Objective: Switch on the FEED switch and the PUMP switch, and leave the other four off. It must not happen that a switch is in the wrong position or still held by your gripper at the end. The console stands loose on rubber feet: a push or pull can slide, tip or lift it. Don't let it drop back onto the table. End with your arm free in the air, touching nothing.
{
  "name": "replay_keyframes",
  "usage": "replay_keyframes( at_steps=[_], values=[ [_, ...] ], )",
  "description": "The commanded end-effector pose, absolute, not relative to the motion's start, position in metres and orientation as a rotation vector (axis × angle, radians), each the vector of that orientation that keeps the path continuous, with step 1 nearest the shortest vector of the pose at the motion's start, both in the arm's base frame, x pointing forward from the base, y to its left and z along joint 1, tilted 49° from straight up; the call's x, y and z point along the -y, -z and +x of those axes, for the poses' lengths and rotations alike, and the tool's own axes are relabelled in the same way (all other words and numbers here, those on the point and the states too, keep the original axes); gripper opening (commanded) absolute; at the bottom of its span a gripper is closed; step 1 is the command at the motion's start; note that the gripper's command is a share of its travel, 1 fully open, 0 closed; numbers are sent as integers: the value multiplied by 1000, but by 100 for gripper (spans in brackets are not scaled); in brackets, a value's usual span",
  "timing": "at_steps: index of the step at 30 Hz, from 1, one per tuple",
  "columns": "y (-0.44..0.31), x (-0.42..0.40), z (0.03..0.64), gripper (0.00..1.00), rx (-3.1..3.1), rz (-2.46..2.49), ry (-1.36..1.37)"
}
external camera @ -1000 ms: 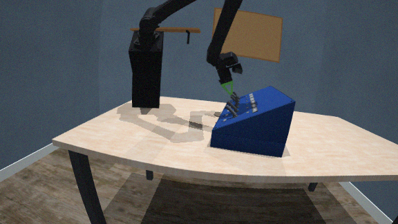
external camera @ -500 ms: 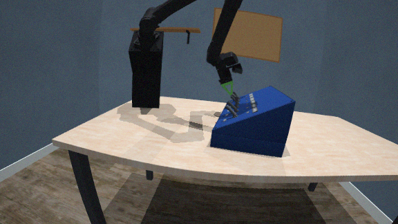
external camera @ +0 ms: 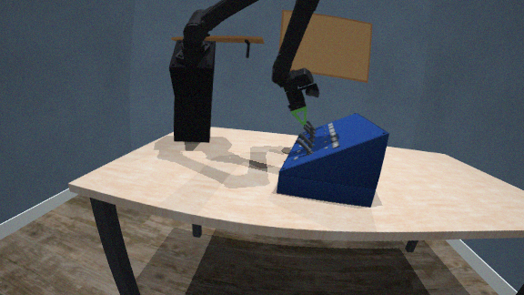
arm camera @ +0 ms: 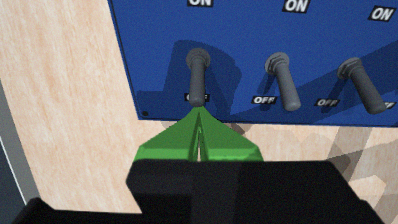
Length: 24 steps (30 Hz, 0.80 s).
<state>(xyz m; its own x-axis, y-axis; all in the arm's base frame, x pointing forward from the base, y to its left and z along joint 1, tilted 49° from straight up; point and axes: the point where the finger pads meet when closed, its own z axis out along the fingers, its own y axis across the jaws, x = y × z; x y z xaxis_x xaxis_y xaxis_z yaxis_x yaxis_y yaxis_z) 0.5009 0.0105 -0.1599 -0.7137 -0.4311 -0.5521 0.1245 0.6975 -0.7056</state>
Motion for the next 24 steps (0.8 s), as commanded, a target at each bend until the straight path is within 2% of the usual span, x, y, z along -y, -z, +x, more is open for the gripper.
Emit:
replay_keyframes(
  at_steps=[1,24],
  values=[
    [132,-42,531,0,-2093,-211,905],
    [131,-43,532,0,-2098,-214,908]
  ],
)
